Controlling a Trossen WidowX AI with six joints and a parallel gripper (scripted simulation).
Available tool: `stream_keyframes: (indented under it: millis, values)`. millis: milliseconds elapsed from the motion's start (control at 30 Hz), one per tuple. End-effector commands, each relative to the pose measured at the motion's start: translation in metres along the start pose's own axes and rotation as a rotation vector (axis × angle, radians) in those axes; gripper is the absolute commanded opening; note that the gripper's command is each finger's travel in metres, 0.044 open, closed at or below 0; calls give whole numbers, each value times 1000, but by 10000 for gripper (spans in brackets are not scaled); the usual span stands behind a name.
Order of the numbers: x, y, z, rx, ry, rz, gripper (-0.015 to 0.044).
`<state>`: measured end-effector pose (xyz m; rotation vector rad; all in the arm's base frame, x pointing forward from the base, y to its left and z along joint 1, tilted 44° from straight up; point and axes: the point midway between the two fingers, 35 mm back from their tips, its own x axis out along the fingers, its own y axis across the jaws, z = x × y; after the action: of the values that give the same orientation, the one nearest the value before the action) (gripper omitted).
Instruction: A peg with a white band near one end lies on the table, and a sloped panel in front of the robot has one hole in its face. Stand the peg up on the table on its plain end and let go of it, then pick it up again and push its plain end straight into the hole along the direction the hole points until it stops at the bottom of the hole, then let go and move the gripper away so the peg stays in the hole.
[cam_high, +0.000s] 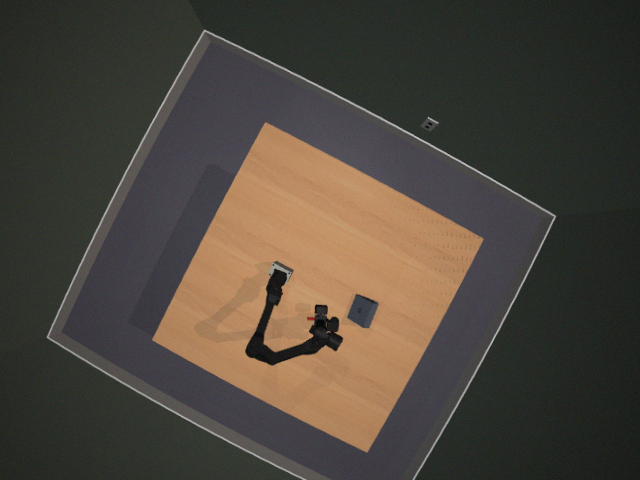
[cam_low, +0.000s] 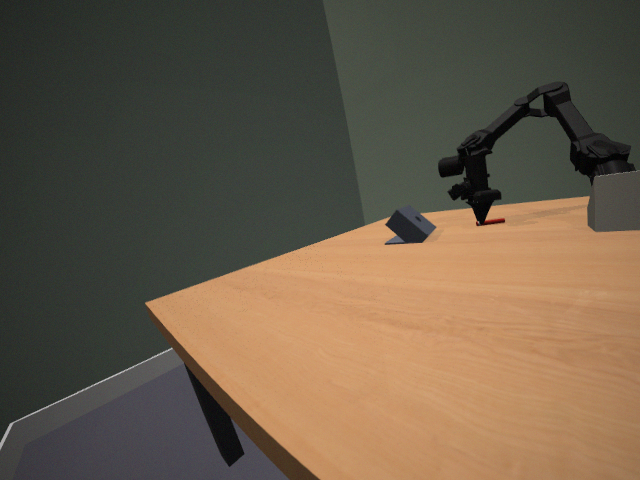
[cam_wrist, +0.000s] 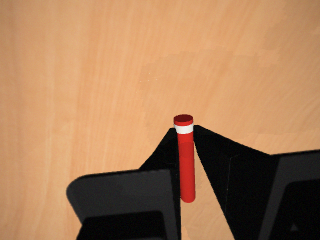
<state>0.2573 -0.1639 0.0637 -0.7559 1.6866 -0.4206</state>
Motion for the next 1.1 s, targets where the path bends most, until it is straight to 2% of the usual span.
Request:
stream_keyframes:
  millis: [0, 1067]
  values:
    - [-3, 1, -2, -2, -35, 6, 49]
    - [-20, 1, -15, -3, -323, 6, 49]
